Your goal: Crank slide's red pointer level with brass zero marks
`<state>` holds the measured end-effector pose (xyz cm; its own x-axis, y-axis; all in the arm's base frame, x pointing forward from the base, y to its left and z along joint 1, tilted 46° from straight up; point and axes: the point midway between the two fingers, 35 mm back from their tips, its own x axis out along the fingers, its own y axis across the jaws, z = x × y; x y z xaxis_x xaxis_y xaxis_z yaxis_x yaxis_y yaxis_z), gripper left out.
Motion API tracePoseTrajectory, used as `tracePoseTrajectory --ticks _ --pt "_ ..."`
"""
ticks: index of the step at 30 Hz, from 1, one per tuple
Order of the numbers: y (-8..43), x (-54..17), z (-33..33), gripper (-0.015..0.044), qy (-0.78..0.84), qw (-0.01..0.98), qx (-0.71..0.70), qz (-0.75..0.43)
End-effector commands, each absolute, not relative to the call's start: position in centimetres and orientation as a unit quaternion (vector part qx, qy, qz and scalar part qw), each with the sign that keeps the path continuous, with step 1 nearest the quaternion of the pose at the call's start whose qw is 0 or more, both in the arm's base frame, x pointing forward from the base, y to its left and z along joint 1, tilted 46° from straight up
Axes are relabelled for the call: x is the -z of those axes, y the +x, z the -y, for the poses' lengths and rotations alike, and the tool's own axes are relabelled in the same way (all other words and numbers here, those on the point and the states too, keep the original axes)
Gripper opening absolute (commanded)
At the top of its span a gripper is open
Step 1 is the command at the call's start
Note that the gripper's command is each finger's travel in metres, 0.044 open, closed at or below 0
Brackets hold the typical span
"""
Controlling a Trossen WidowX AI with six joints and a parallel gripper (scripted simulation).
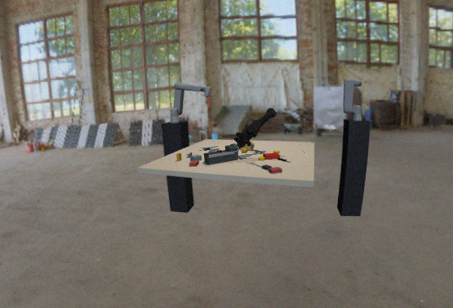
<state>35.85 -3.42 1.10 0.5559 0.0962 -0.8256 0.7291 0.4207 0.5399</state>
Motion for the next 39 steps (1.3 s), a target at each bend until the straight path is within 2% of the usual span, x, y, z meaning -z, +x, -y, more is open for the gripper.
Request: tracePoseTrajectory --ticks 1,37,39 --pt "35.84 -0.88 3.26 0.0000 0.493 0.730 0.218 -0.421" --pt "35.85 -1.00 3.33 0.0000 0.492 0.731 0.216 -0.420" --pt "35.85 -1.00 3.33 0.0053 0.492 0.731 0.216 -0.420"
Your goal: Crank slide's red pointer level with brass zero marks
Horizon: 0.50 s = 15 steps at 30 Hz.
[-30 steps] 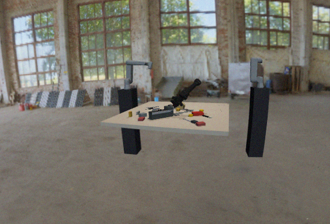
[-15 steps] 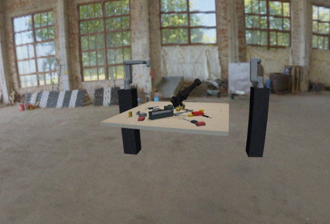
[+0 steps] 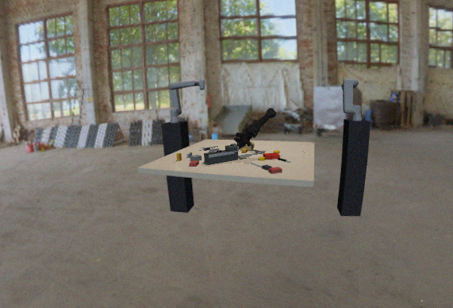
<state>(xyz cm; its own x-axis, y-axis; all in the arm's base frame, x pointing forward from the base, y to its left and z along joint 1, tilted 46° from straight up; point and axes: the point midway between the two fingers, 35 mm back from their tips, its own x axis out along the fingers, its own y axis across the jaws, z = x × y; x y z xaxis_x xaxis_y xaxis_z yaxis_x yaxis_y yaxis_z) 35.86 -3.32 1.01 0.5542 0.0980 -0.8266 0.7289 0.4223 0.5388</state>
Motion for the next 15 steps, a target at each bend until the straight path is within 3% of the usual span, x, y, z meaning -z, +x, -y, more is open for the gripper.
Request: tracePoseTrajectory --ticks 1,15 --pt "35.85 -1.00 3.33 0.0079 0.492 0.731 0.216 -0.420" --pt "35.85 -1.00 3.33 0.0440 0.492 0.731 0.216 -0.420"
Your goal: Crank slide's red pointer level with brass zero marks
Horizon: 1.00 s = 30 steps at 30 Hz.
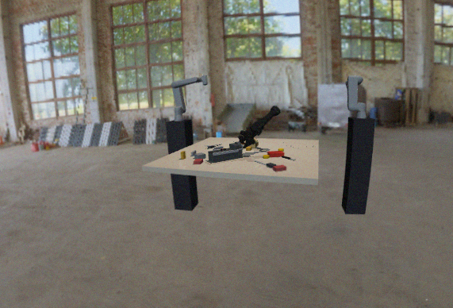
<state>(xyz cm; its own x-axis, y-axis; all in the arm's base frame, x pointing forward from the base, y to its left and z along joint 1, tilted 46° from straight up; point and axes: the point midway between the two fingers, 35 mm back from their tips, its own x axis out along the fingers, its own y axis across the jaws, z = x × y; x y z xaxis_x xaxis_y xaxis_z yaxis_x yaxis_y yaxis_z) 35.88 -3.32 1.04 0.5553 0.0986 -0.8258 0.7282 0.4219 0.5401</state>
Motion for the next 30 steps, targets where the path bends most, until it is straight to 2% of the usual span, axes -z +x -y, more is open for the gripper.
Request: tracePoseTrajectory --ticks 1,13,23,30 --pt "35.9 -1.1 3.4 0.0440 0.492 0.731 0.216 -0.420" --pt "35.4 -4.6 7.1 0.0440 0.491 0.732 0.217 -0.420" --pt "34.5 -9.8 12.7 0.0440 0.491 0.730 0.223 -0.420" --pt "36.1 -9.2 14.0 0.0440 0.477 0.744 0.183 -0.430"
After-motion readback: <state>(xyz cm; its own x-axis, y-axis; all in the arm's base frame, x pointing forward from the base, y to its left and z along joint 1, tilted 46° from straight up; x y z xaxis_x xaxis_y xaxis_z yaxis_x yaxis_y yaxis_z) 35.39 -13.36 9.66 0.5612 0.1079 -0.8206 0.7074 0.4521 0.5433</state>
